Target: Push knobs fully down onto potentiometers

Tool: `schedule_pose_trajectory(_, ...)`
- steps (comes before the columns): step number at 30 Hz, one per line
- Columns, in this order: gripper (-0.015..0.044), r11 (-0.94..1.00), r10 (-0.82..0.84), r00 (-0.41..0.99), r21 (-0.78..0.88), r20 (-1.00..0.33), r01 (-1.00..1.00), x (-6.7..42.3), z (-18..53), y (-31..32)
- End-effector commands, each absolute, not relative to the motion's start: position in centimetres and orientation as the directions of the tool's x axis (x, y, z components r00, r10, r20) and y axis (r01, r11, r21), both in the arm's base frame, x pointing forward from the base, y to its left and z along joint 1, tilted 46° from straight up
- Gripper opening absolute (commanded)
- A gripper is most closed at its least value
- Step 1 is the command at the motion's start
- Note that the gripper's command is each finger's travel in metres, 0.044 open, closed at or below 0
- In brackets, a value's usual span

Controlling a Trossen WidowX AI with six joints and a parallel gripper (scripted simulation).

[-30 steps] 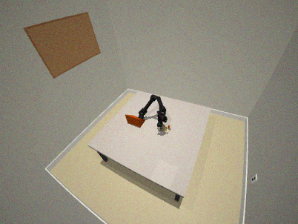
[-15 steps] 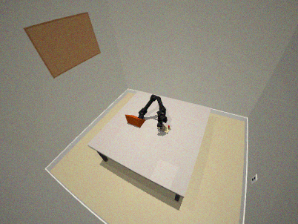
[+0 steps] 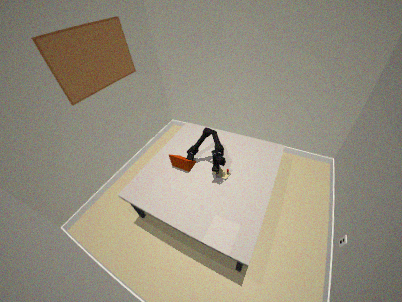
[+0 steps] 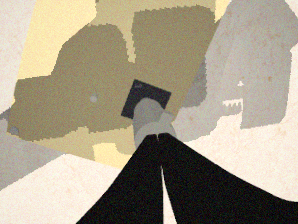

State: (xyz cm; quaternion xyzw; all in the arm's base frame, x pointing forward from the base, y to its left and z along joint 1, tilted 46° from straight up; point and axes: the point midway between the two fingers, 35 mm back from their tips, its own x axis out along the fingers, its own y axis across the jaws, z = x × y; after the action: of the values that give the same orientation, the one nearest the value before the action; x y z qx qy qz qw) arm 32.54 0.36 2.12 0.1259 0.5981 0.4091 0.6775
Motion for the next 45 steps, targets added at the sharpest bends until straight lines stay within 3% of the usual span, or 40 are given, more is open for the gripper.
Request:
schedule_pose_trajectory(1, 0.0000, 0.607, 0.712, -0.086, 0.672, -0.697, -0.425, 32.65, 0.60, 2.38)
schedule_pose_trajectory(45, 0.0000, 0.607, 0.712, -0.086, 0.672, -0.697, -0.425, 32.62, 0.34, 2.65)
